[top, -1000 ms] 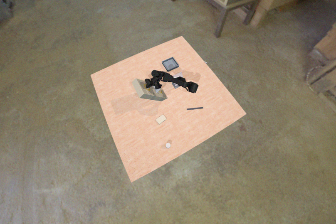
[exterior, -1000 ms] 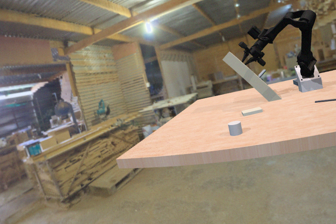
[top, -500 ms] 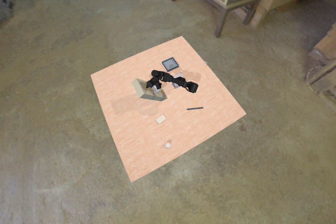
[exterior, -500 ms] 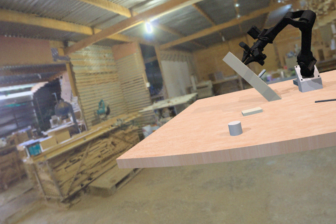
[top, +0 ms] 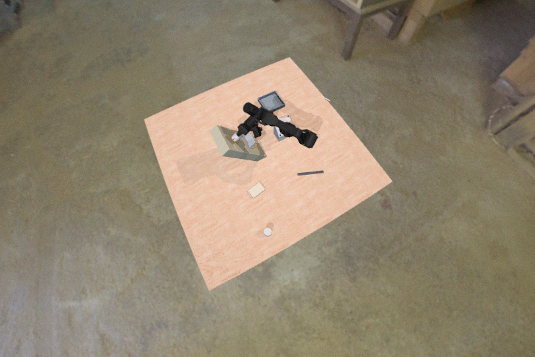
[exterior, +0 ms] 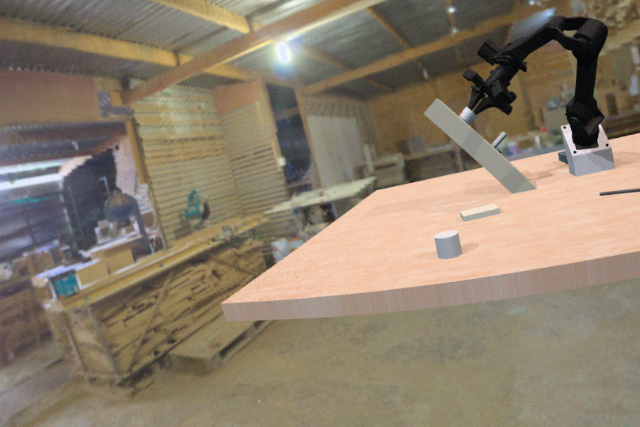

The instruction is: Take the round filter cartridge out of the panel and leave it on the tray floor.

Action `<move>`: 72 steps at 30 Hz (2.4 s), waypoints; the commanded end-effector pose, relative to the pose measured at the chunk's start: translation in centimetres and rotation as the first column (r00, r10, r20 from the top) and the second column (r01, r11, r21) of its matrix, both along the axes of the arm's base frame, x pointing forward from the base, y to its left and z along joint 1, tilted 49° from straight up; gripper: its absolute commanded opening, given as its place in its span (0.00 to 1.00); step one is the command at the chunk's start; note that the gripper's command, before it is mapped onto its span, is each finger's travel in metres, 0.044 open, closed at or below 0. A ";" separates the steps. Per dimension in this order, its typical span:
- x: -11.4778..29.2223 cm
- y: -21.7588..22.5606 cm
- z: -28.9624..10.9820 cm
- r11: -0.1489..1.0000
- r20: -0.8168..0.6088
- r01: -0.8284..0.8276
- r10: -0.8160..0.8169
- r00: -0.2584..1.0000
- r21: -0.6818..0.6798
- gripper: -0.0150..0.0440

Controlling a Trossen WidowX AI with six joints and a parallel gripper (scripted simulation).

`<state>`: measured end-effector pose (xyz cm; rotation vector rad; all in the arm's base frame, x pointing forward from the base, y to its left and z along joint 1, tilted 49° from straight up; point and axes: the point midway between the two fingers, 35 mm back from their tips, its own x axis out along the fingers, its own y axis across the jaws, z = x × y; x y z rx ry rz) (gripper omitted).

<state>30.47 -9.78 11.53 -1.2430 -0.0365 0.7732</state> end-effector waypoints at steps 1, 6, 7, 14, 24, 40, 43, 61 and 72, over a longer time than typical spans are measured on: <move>-1.4 -1.2 0.5 1.000 -0.018 0.028 -0.028 0.999 0.001 0.25; -2.5 -1.7 1.2 0.999 -0.017 0.038 -0.038 0.999 0.018 0.25; -2.5 -1.7 1.2 0.999 -0.017 0.038 -0.038 0.999 0.018 0.25; -3.2 -0.9 0.3 0.999 -0.018 0.038 -0.038 0.999 0.018 0.25; -5.1 1.2 -1.7 0.999 -0.018 0.038 -0.038 0.999 0.018 0.25; -6.3 2.5 -3.1 0.999 -0.033 0.042 -0.041 0.999 0.027 0.40; -6.3 2.5 -3.1 0.999 -0.033 0.042 -0.041 0.999 0.027 0.40; -2.5 -1.6 1.1 0.999 -0.017 0.038 -0.038 0.999 0.018 0.40; -2.2 -6.2 5.0 0.999 -0.010 0.037 -0.037 0.999 0.001 0.76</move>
